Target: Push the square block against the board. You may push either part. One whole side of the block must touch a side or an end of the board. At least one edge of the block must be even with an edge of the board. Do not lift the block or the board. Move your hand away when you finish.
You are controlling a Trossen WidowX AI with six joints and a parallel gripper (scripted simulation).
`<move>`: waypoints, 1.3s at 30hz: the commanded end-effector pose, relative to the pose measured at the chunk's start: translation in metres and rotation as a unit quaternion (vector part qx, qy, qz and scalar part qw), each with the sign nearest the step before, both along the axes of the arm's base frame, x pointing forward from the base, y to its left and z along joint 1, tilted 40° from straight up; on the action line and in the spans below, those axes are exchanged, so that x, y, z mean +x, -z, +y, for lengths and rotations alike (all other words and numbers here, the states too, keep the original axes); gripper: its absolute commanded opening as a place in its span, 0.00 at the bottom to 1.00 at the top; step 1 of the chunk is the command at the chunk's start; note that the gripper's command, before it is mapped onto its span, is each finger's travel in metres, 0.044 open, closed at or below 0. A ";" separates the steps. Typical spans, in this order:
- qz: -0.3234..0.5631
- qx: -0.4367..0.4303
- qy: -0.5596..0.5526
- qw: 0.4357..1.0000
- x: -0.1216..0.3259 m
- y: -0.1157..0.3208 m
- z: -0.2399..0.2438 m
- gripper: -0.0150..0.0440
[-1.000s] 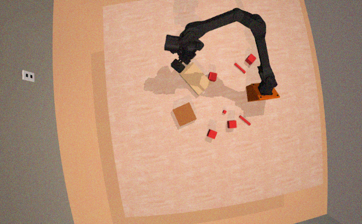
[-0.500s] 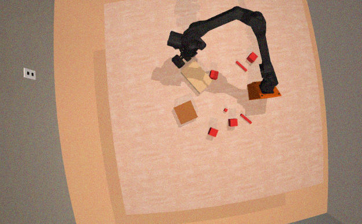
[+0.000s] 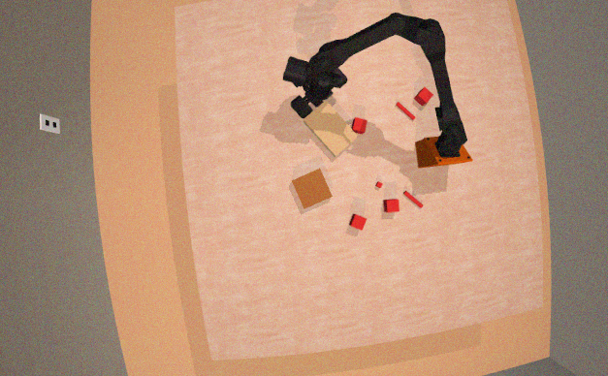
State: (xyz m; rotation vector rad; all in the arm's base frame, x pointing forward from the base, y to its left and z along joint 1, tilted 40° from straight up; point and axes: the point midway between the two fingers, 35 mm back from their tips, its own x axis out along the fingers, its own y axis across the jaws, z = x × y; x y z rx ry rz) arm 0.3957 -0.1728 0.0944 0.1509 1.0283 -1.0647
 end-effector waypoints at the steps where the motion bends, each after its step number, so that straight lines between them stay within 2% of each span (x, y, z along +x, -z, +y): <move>1: 0.002 0.002 0.001 1.000 -0.004 0.005 0.003 0.25; 39: 0.003 0.003 0.001 1.000 -0.025 0.027 0.026 0.25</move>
